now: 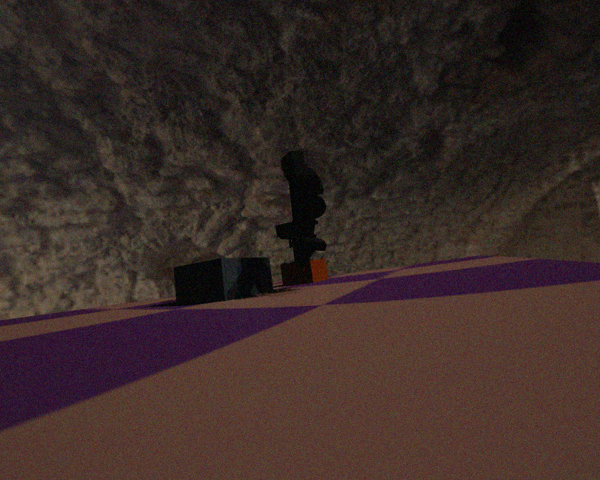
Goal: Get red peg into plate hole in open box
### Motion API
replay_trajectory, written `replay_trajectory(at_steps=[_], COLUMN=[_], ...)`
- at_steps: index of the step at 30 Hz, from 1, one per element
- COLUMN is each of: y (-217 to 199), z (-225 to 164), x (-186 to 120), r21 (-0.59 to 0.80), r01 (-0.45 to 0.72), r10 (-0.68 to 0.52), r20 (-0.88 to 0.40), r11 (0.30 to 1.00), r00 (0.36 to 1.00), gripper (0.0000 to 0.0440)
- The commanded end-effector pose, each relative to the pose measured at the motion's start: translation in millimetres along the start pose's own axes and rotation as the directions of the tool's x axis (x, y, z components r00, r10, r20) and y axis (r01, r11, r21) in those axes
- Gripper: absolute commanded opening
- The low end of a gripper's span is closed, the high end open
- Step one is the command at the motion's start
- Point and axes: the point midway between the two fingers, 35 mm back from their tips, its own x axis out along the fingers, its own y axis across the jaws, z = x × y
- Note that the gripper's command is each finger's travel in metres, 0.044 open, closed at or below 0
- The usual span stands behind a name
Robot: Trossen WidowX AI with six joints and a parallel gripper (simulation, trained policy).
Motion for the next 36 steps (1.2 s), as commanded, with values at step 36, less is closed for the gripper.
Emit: replay_trajectory(at_steps=[36], y=[-31.5], z=[161.2], x=[-55.8], r21=[0.332], r01=[-0.092], r10=[0.051], r20=[0.13], r11=[0.939], r00=[0.99], gripper=[0.0])
